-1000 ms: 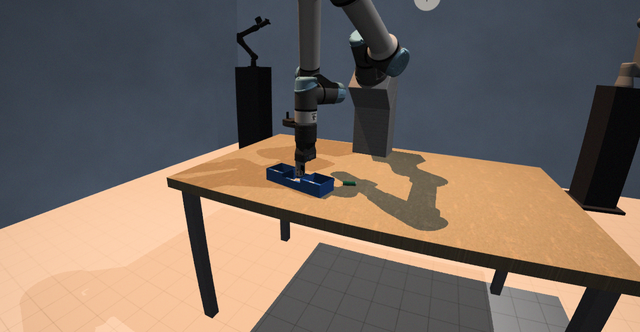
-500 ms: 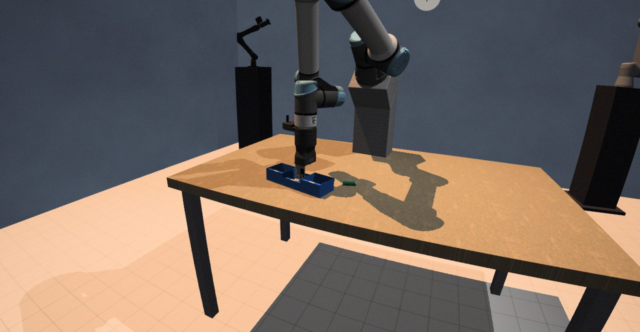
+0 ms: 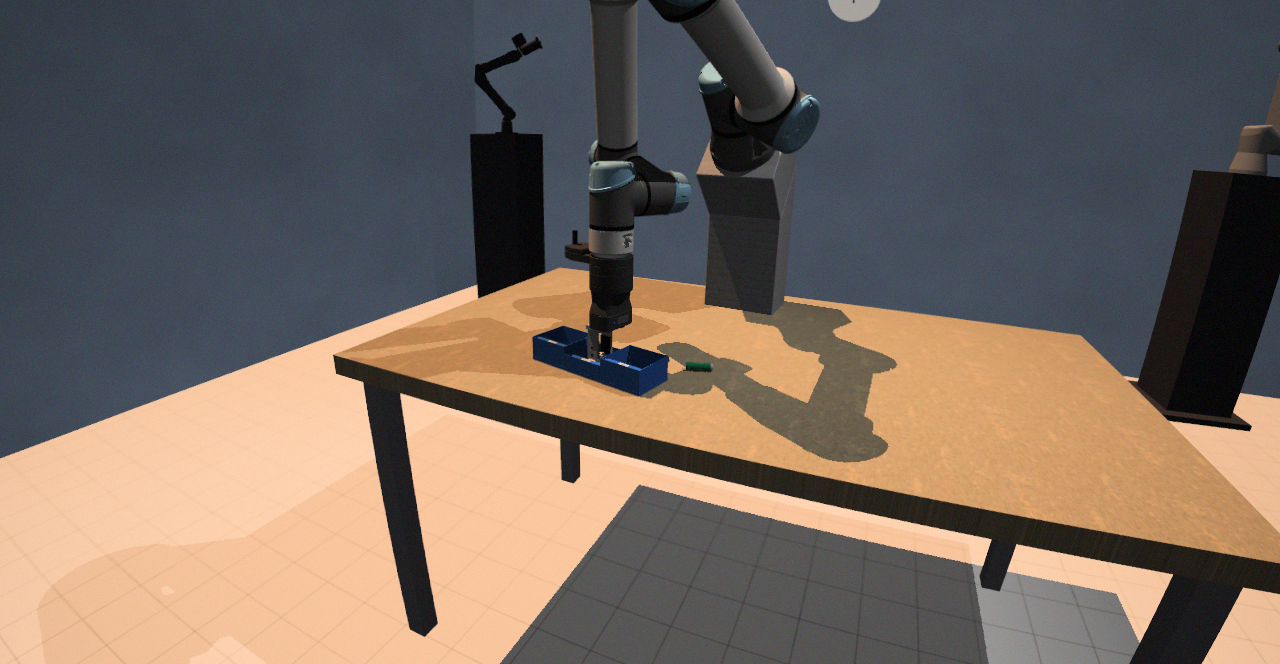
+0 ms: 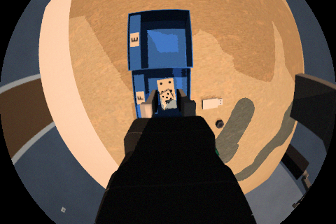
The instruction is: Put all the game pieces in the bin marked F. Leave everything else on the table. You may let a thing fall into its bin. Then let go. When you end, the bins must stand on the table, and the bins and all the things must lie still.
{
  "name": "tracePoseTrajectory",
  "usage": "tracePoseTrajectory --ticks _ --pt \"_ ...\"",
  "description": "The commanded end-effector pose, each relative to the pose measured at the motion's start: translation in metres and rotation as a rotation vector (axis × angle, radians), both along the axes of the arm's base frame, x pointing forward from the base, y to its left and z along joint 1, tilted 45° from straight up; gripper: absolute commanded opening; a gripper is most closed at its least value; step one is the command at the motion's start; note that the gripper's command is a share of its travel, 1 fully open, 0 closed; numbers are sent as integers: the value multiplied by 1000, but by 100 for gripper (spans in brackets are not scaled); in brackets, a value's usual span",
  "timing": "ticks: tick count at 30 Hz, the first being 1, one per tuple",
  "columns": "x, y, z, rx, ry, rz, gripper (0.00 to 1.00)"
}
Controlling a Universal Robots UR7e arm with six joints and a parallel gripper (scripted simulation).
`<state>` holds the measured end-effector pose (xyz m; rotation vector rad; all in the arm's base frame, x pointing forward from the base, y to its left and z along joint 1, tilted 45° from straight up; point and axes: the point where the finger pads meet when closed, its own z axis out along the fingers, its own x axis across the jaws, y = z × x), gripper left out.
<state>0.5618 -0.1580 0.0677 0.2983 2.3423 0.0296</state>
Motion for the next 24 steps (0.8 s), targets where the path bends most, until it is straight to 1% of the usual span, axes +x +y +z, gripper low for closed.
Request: tracePoseTrajectory --ticks 1,7,24 --pt "0 0 1 -1 -1 0 64" --pt "0 0 1 -1 -1 0 64" --pt "-14 1 15 -1 -1 0 64"
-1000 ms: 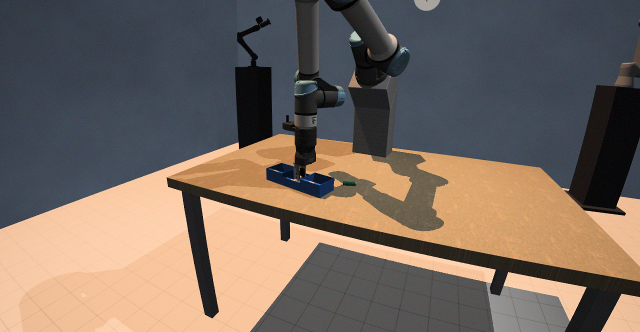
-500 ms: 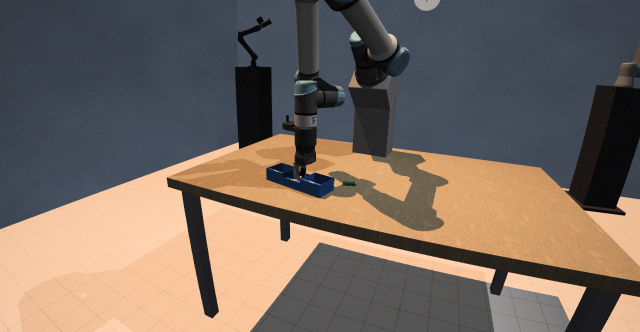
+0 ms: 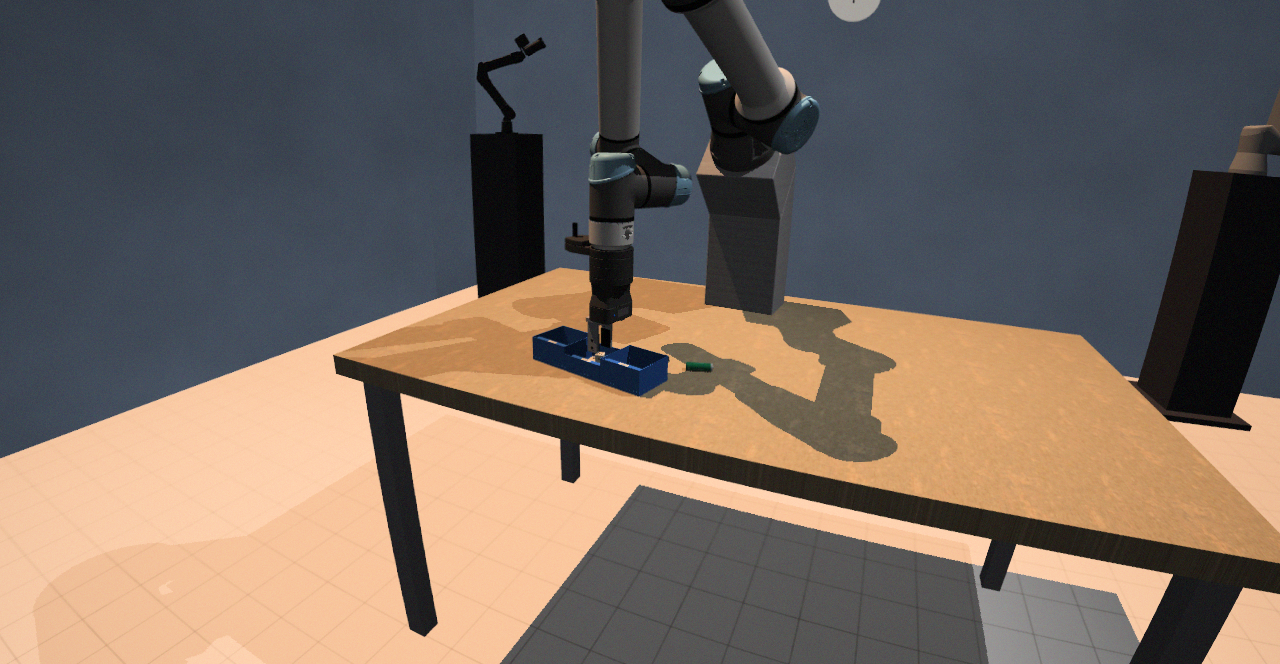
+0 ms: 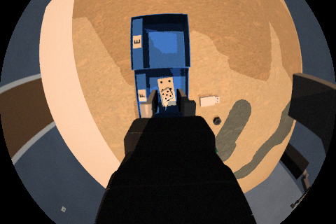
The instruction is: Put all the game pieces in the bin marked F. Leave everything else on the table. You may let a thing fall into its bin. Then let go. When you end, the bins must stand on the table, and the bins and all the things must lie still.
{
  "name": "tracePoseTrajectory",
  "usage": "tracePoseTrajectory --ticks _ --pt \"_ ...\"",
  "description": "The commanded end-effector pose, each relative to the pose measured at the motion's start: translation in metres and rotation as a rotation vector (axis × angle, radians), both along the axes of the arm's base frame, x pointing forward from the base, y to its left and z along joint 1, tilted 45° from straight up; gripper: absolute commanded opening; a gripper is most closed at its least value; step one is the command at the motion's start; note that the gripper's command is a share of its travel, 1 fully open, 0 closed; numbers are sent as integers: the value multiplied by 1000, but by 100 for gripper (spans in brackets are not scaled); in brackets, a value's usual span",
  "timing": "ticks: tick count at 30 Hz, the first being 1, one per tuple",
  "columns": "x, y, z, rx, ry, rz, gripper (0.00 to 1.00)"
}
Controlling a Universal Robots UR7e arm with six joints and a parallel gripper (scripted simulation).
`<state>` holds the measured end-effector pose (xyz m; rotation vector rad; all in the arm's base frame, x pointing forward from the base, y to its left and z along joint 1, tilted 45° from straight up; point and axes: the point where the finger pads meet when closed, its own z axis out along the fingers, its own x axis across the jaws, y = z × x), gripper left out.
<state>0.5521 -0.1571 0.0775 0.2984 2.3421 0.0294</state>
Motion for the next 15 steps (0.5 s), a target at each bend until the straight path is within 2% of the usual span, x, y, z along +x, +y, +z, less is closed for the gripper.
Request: tracePoseTrajectory --ticks 1,11,15 --pt "-5 0 6 -1 -1 0 64" --pt "-11 1 12 -1 -1 0 64" --pt "-21 2 22 -1 -1 0 64"
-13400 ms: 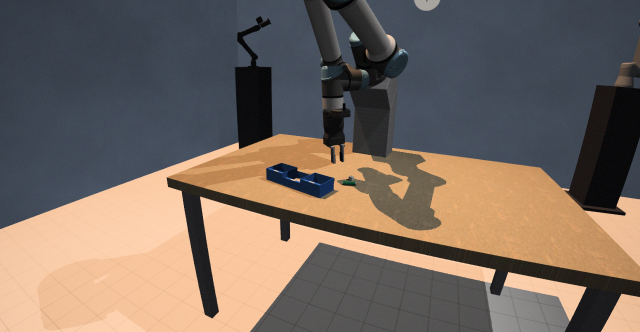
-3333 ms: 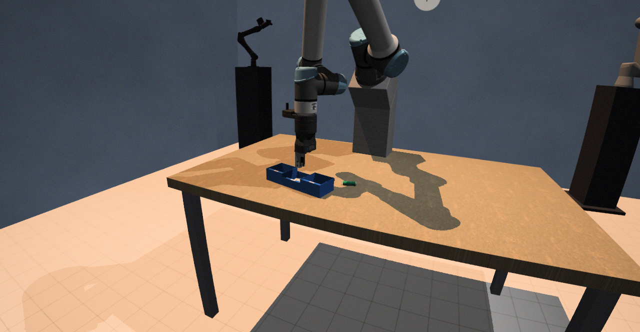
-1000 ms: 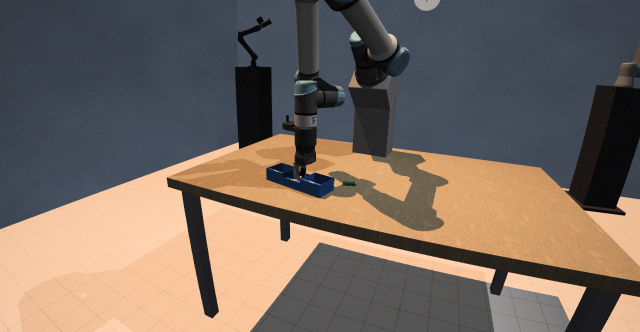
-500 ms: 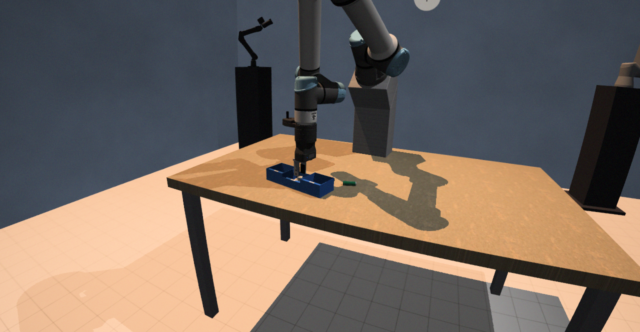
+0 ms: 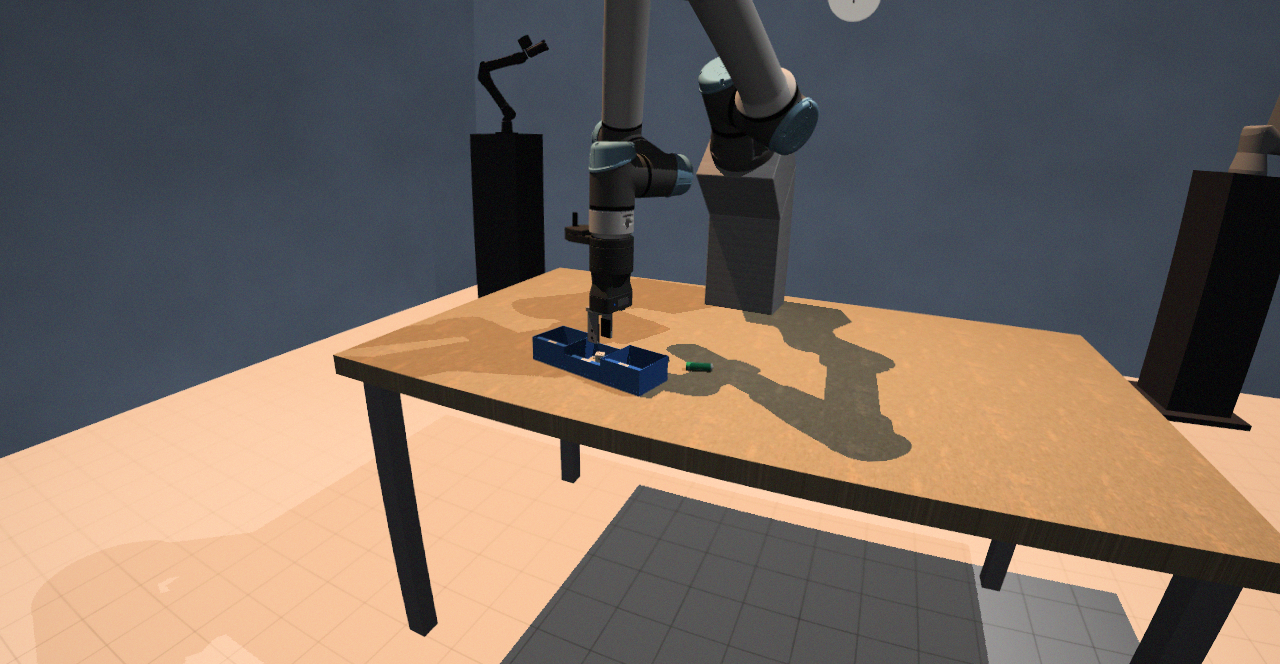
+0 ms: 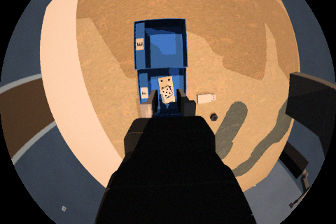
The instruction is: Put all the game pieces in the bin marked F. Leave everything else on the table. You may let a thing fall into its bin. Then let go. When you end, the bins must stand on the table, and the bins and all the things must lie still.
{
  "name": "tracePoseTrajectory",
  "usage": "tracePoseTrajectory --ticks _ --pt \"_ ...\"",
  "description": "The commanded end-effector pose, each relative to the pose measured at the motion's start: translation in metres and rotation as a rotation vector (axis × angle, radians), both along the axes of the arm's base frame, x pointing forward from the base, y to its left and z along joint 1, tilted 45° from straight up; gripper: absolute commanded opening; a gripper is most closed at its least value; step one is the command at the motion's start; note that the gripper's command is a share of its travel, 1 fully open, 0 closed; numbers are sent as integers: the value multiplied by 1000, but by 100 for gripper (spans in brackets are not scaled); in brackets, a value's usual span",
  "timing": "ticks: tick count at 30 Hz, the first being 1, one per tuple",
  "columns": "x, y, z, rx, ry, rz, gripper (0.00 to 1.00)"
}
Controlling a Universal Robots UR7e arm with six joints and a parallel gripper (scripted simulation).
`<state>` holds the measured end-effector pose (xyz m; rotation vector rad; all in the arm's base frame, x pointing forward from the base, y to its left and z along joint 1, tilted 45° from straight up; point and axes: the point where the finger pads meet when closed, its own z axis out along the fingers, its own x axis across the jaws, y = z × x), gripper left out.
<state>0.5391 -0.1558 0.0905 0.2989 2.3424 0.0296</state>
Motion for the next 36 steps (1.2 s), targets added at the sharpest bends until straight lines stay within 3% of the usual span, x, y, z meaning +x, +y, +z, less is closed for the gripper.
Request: tracePoseTrajectory --ticks 1,10,11,36 --pt "-8 1 9 -1 -1 0 64" --pt "-8 1 9 -1 -1 0 64" --pt "-11 1 12 -1 -1 0 100" --pt "-70 7 71 -1 -1 0 100"
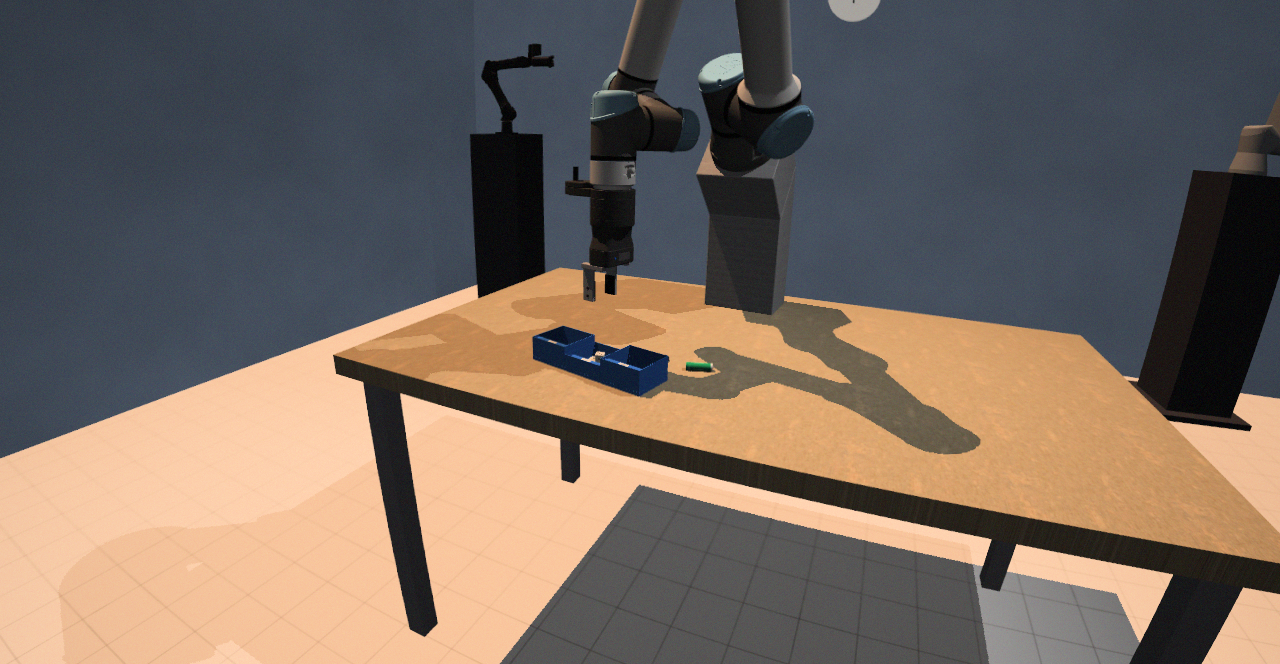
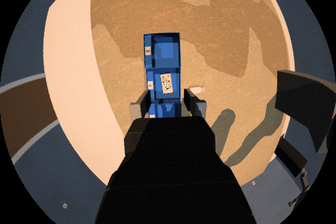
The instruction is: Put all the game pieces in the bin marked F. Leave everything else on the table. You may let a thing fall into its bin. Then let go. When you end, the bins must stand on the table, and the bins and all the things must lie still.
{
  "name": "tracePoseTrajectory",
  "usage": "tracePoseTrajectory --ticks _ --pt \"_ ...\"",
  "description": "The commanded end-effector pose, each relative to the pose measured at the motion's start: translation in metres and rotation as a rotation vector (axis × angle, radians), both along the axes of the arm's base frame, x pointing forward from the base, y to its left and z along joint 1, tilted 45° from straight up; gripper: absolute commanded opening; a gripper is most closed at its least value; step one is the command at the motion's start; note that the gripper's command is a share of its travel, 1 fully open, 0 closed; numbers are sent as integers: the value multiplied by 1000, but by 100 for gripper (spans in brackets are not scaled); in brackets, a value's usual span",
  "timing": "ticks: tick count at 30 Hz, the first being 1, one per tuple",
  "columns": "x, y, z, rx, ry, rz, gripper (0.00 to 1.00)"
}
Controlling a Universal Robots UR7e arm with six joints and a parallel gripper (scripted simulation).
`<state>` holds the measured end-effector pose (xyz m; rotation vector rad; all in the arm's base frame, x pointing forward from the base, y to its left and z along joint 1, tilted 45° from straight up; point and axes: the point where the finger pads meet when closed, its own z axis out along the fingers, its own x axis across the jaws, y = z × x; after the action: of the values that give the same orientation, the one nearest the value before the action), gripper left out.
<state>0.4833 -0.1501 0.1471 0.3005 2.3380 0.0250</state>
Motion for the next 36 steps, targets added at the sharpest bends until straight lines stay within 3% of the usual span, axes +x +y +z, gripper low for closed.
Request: tracePoseTrajectory --ticks 1,14,36 --pt "-17 1 18 2 3 3 100" --pt "-46 4 48 2 3 3 100" --pt "-46 4 48 2 3 3 100"
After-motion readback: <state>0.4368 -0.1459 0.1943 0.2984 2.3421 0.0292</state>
